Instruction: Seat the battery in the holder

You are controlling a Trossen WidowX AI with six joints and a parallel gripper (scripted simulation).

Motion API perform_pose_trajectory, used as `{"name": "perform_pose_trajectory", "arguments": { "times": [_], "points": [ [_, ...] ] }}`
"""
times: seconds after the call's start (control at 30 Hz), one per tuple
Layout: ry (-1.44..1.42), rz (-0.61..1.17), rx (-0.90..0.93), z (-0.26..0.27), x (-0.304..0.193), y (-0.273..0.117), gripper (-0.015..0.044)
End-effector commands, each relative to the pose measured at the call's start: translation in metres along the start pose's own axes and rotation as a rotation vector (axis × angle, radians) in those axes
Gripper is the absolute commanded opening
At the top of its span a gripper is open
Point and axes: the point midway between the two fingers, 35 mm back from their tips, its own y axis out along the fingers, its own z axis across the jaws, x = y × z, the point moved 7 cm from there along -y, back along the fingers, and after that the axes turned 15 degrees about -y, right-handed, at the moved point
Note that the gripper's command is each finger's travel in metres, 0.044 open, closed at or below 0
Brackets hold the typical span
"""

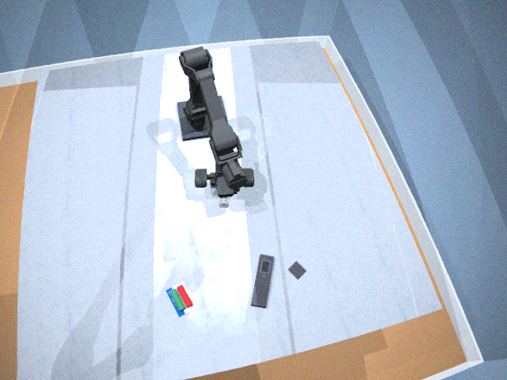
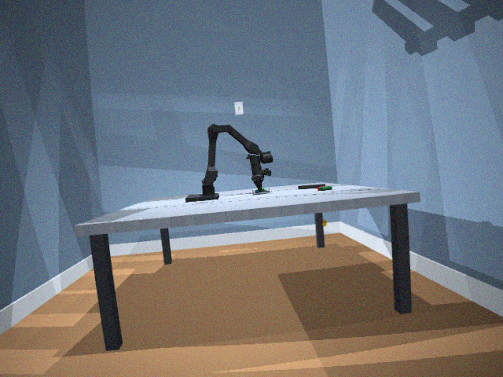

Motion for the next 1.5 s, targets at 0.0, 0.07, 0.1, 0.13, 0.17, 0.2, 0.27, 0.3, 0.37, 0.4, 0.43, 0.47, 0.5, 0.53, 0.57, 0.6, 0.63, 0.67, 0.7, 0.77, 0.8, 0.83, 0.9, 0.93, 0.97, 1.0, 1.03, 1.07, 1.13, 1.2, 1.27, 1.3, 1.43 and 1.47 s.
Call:
{"name": "perform_pose_trajectory", "arguments": {
  "times": [0.0,0.07,0.1,0.13,0.17,0.2,0.27,0.3,0.37,0.4,0.43,0.47,0.5,0.53,0.57,0.6,0.63,0.67,0.7,0.77,0.8,0.83,0.9,0.93,0.97,1.0,1.03,1.07,1.13,1.2,1.27,1.3,1.43,1.47],
  "points": [
    [-0.005,0.038,0.01,0.0,0.0,0.002,0.006],
    [-0.004,0.05,0.013,-0.001,0.001,0.002,0.006],
    [-0.003,0.056,0.015,-0.001,0.002,0.002,0.006],
    [-0.003,0.062,0.016,-0.001,0.002,0.002,0.006],
    [-0.002,0.068,0.018,-0.001,0.003,0.002,0.006],
    [-0.001,0.074,0.019,-0.001,0.003,0.002,0.006],
    [0.0,0.084,0.022,-0.002,0.004,0.003,0.006],
    [0.0,0.088,0.023,-0.002,0.005,0.003,0.006],
    [0.001,0.097,0.025,-0.002,0.006,0.003,0.006],
    [0.001,0.1,0.026,-0.003,0.007,0.003,0.006],
    [0.002,0.104,0.027,-0.003,0.008,0.003,0.006],
    [0.002,0.106,0.028,-0.003,0.008,0.003,0.006],
    [0.002,0.106,0.028,-0.003,0.008,0.003,0.006],
    [0.002,0.106,0.028,-0.003,0.008,0.003,0.006],
    [0.002,0.106,0.028,-0.003,0.009,0.003,0.006],
    [0.002,0.106,0.028,-0.003,0.01,0.003,0.006],
    [0.002,0.106,0.028,-0.004,0.01,0.003,0.006],
    [0.002,0.106,0.028,-0.004,0.011,0.003,0.006],
    [0.002,0.106,0.028,-0.004,0.012,0.003,0.006],
    [0.002,0.107,0.028,-0.004,0.014,0.004,0.006],
    [0.002,0.107,0.028,-0.005,0.015,0.004,0.006],
    [0.002,0.107,0.028,-0.005,0.016,0.004,0.006],
    [0.002,0.107,0.028,-0.005,0.017,0.004,0.006],
    [0.002,0.106,0.028,-0.006,0.018,0.004,0.006],
    [0.002,0.106,0.027,-0.006,0.019,0.004,0.006],
    [0.002,0.106,0.027,-0.006,0.02,0.004,0.006],
    [0.002,0.105,0.027,-0.006,0.021,0.004,0.006],
    [0.002,0.105,0.027,-0.006,0.021,0.004,0.006],
    [0.002,0.105,0.027,-0.006,0.021,0.004,0.006],
    [0.002,0.105,0.027,-0.006,0.021,0.004,0.006],
    [0.002,0.105,0.026,-0.006,0.021,0.004,0.006],
    [0.002,0.105,0.026,-0.006,0.021,0.004,0.006],
    [0.002,0.105,0.026,-0.006,0.021,0.004,0.0086],
    [0.002,0.105,0.026,-0.006,0.021,0.004,0.0113]
  ]
}}
